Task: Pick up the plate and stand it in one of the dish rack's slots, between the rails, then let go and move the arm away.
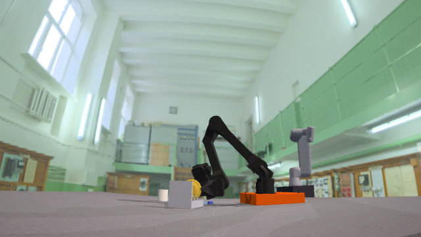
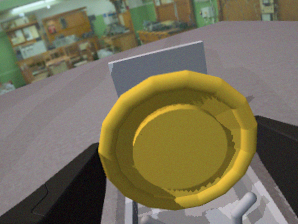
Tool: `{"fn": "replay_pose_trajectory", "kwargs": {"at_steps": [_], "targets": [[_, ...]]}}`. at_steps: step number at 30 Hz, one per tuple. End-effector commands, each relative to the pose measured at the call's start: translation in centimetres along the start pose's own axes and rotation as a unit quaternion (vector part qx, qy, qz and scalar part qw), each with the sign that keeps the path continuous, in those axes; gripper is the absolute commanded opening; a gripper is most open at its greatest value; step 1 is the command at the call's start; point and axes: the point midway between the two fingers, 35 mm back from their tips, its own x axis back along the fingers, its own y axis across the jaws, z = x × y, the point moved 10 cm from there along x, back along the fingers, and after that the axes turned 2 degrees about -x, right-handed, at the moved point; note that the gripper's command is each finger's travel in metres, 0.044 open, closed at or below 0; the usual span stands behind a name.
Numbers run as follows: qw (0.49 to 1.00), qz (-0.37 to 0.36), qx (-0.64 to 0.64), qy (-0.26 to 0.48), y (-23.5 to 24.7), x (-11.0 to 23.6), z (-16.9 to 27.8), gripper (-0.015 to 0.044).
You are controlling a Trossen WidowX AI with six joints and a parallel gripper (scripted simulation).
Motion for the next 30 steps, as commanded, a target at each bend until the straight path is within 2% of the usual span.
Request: {"fn": "replay_pose_trajectory", "kwargs": {"at_steps": [1,13,28,30], "targets": [[1.0,0.002,0.005,0.001,-0.18,-0.05,0.57,0.0],[1.0,0.0,-0.003,0.0,0.05,-0.01,0.25,0.0],[1.0,0.0,-0.003,0.0,0.06,-0.01,0.33,0.0394],[1.0,0.0,-0.003,0.0,0.06,-0.01,0.33,0.04]]}}
